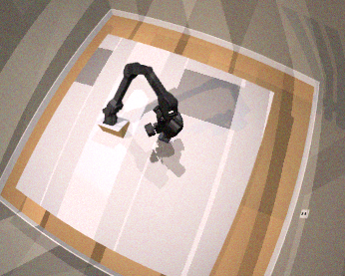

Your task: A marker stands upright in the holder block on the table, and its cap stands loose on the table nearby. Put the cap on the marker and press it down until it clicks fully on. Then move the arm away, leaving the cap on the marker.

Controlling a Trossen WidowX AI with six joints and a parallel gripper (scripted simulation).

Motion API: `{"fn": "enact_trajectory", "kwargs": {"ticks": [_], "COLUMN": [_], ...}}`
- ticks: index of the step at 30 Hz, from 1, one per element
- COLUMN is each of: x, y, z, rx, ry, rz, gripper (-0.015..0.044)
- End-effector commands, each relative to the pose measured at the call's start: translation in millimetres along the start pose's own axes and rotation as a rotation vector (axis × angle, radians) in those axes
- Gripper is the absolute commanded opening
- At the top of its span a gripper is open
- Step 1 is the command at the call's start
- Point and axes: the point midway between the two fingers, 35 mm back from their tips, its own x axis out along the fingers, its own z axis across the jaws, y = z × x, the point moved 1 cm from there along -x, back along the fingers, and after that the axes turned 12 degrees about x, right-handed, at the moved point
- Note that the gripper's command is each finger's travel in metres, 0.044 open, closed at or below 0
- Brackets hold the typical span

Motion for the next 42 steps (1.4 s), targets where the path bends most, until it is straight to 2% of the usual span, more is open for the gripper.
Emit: {"fn": "enact_trajectory", "kwargs": {"ticks": [1,35,42], "x": [2,56,58], "y": [1,1,1], "z": [0,1,1], "rx": [0.005,0.005,0.005], "ry": [-0.004,-0.005,-0.005], "rz": [0.004,0.005,0.005], "gripper": [0.0,0.0,0.0]}}
